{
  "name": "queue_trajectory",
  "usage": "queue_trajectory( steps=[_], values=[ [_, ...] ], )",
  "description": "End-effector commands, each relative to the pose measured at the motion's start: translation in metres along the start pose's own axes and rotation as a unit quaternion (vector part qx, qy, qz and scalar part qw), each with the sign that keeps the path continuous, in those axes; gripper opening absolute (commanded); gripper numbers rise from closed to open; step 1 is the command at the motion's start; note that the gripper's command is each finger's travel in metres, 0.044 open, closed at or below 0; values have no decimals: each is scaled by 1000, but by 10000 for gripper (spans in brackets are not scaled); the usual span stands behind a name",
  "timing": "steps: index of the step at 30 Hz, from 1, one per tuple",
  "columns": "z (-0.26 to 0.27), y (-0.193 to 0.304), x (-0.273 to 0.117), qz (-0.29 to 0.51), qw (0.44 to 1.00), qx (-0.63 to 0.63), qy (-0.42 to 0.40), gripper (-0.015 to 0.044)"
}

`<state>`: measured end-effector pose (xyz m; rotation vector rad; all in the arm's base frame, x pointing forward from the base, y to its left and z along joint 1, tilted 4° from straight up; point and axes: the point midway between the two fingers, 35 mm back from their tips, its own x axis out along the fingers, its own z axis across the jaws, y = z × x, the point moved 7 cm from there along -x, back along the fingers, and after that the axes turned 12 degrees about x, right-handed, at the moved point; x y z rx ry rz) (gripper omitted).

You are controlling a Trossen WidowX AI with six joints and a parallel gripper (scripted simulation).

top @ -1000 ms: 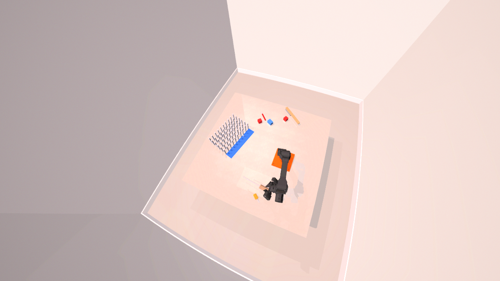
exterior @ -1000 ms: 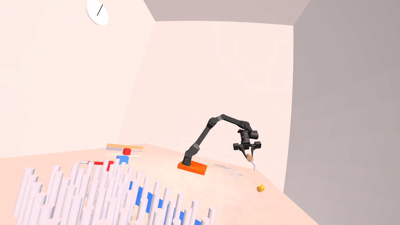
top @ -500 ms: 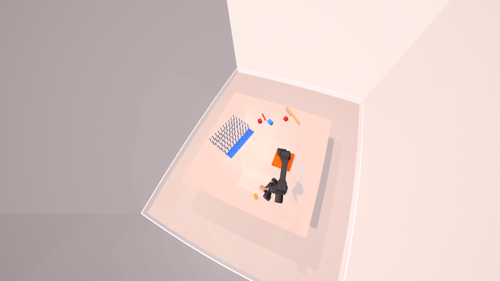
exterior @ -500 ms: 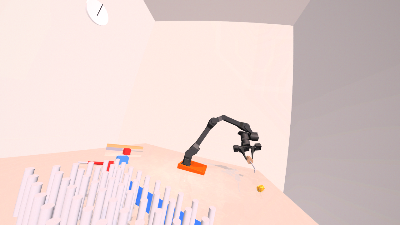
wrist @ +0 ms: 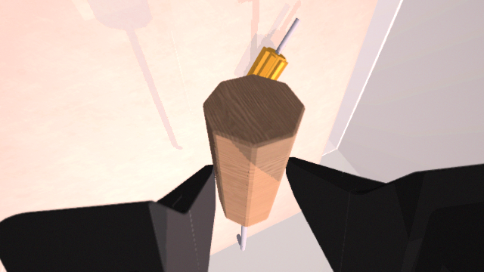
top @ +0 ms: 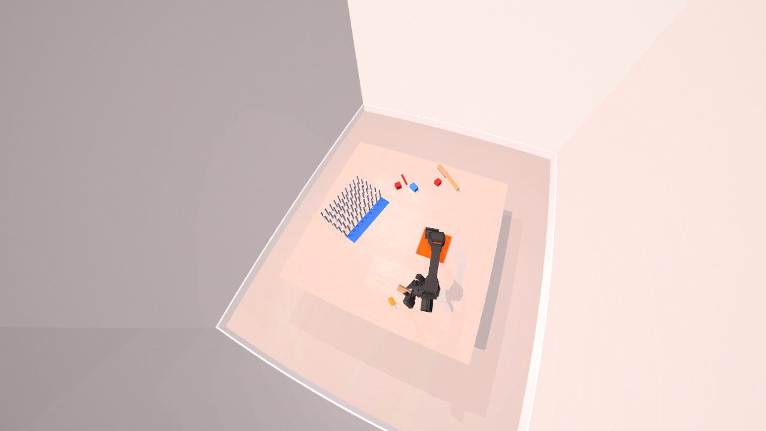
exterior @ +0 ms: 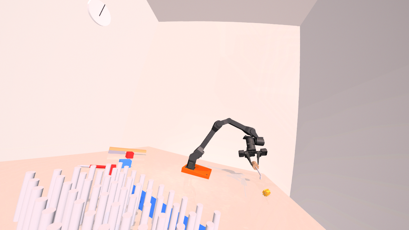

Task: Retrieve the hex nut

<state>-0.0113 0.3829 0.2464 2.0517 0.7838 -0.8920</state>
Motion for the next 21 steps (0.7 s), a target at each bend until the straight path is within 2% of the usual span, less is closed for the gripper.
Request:
queue_trajectory(
  steps=[1, 21],
  values=[
    [2, -2, 5, 5, 1000, -1, 0, 0],
    [7, -11, 18, 5, 1000, -1, 0, 0]
  ],
)
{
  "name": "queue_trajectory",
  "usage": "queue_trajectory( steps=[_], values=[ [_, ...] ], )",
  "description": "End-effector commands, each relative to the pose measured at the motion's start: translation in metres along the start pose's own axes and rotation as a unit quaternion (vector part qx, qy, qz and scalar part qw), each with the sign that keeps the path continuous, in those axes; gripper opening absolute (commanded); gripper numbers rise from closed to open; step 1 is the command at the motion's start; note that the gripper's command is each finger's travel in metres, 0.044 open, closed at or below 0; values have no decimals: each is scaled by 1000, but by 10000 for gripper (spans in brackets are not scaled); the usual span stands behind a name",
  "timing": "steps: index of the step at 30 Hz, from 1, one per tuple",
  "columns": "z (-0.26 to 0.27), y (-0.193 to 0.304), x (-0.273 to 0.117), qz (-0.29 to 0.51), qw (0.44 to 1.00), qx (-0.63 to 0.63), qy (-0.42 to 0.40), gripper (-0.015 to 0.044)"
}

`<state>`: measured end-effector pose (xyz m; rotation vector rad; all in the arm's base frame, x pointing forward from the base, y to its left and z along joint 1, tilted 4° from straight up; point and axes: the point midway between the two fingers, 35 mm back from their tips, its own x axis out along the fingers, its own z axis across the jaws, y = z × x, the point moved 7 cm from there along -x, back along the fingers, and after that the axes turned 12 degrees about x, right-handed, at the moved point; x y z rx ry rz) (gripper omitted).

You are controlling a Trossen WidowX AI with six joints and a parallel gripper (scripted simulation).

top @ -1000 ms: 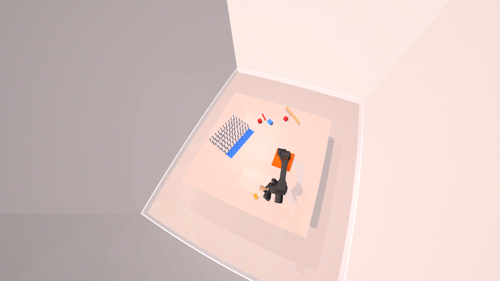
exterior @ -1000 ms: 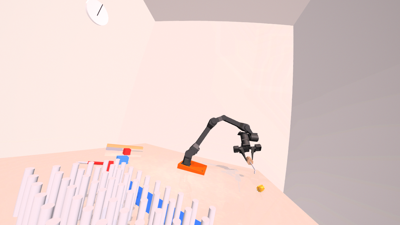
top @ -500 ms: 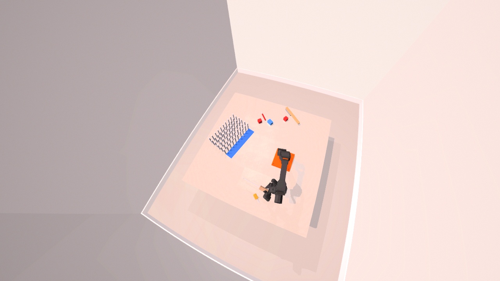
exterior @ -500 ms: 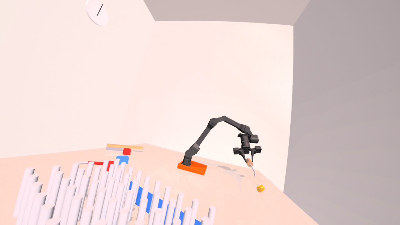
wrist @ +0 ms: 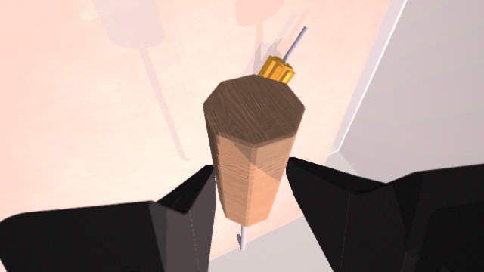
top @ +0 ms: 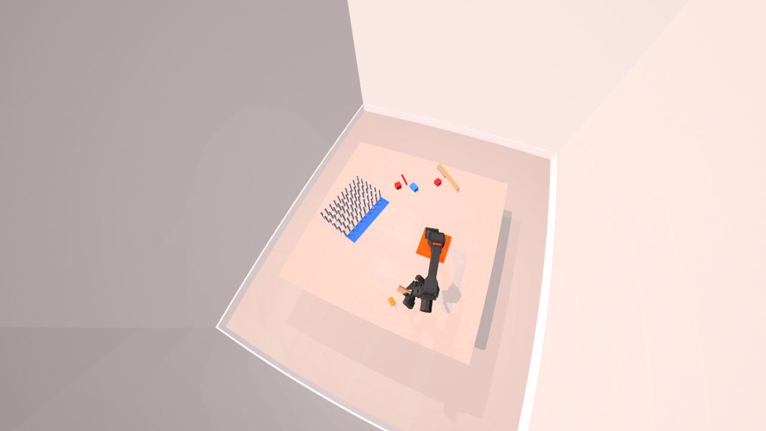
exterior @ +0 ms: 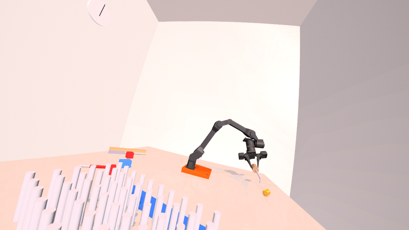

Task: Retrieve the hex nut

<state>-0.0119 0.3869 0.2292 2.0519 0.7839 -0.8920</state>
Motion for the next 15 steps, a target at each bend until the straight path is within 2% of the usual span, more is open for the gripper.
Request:
queue_trajectory(
  steps=[1, 15],
  values=[
    [2, -2, 5, 5, 1000, -1, 0, 0],
    [6, -8, 14, 5, 1000, -1, 0, 0]
  ],
)
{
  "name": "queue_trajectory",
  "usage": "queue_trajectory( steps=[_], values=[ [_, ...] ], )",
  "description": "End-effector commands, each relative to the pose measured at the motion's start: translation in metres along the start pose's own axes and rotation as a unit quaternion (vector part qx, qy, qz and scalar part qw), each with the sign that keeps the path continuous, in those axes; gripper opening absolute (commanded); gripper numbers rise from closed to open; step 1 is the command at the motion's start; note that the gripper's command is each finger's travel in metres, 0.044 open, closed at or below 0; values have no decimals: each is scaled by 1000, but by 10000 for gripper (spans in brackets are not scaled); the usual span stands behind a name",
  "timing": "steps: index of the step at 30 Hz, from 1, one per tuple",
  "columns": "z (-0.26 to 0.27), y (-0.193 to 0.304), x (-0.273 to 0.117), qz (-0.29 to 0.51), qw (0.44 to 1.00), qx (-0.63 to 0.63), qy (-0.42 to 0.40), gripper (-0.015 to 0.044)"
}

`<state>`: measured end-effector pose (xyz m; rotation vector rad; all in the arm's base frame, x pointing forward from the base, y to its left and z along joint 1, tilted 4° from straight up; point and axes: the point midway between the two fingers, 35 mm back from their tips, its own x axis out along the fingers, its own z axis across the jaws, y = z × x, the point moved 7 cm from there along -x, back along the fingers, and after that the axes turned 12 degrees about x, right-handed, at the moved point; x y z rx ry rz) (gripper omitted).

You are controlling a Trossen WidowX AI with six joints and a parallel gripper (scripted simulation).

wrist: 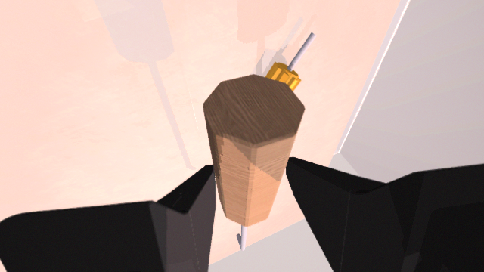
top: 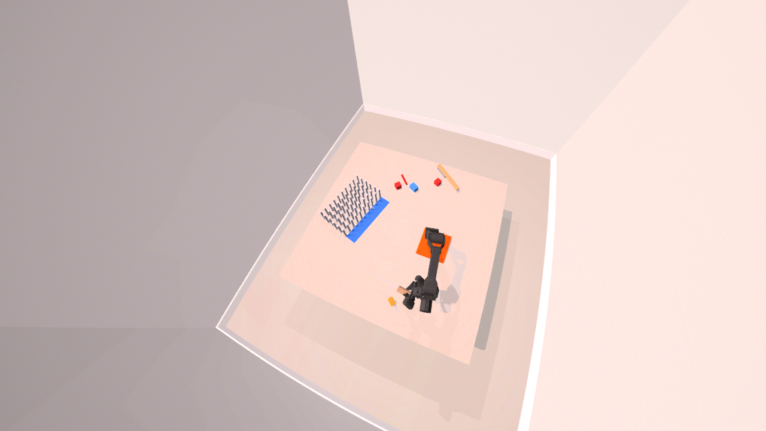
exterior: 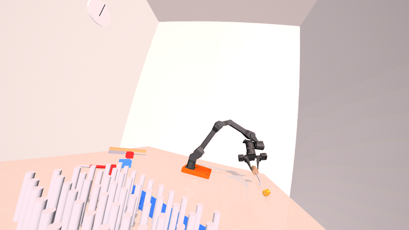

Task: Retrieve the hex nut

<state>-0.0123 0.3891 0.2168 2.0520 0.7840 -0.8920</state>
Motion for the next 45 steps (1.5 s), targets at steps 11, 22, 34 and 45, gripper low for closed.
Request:
queue_trajectory(
  steps=[11, 22, 34, 45],
  values=[
    [5, -6, 11, 5, 1000, -1, 0, 0],
    [9, -10, 19, 5, 1000, -1, 0, 0],
    [13, -14, 27, 5, 1000, -1, 0, 0],
    [17, -18, 34, 5, 1000, -1, 0, 0]
  ],
)
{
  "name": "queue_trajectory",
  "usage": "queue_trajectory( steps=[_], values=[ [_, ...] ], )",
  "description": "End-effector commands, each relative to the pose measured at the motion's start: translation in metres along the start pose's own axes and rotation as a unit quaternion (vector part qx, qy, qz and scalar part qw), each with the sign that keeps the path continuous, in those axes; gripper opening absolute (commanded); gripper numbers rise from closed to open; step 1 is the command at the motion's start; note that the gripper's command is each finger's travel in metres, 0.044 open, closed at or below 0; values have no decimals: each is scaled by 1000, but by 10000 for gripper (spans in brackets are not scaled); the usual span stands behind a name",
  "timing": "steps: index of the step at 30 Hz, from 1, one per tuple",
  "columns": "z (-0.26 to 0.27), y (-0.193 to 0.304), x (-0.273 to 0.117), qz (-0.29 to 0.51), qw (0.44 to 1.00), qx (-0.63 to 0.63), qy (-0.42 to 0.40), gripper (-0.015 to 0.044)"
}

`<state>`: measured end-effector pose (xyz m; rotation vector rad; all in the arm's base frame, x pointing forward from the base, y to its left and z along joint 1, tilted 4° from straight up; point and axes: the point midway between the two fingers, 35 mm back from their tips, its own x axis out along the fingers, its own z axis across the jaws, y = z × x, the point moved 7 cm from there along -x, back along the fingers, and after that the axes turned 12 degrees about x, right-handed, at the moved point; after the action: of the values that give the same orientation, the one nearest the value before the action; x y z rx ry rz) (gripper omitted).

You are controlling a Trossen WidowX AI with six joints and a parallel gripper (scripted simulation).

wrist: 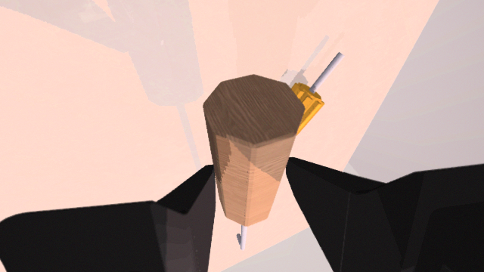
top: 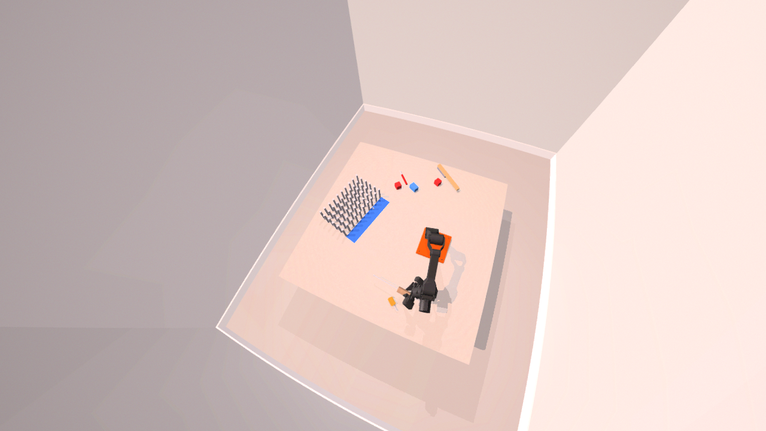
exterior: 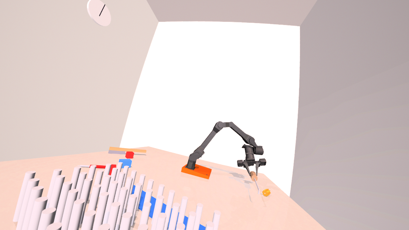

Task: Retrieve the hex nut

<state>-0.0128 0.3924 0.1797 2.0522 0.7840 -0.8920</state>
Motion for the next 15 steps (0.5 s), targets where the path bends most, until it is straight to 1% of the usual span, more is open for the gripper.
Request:
queue_trajectory(
  steps=[1, 15],
  values=[
    [3, -1, 5, 5, 1000, -1, -1, 0],
    [8, -6, 14, 5, 1000, -1, -1, 0]
  ],
)
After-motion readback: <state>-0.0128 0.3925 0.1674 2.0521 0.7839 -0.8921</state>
